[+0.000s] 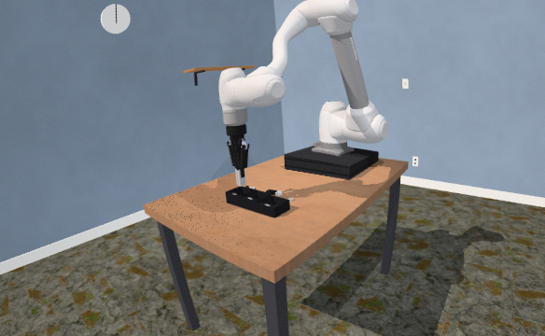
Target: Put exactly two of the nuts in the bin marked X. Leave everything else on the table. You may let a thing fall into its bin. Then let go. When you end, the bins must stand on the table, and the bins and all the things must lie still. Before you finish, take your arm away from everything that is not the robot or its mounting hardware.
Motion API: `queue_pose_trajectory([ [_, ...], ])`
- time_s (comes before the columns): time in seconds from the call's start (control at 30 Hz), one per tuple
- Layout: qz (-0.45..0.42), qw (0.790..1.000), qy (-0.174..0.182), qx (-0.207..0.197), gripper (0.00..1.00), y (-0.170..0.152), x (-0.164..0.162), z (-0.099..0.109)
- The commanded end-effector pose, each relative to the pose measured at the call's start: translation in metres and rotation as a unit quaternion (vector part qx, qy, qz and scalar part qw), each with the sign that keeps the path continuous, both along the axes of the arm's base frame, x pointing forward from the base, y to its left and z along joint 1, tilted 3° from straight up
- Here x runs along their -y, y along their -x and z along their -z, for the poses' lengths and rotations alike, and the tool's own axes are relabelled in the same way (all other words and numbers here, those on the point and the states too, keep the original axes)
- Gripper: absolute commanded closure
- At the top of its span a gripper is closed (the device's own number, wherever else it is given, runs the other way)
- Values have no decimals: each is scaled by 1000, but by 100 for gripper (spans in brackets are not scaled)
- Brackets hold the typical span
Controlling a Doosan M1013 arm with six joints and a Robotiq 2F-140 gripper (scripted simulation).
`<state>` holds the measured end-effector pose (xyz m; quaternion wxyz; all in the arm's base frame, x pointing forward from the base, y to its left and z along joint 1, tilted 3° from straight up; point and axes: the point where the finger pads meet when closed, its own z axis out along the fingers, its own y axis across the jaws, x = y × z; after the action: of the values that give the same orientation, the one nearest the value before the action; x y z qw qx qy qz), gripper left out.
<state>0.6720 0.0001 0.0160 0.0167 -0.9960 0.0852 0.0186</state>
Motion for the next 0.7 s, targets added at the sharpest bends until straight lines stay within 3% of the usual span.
queue_pose_trajectory([
  [0.0, 2, 1000, 0, 2, 95, -3, 2, 10],
  [0.67, 2, 1000, 0, 2, 95, -1, 0, 53],
])
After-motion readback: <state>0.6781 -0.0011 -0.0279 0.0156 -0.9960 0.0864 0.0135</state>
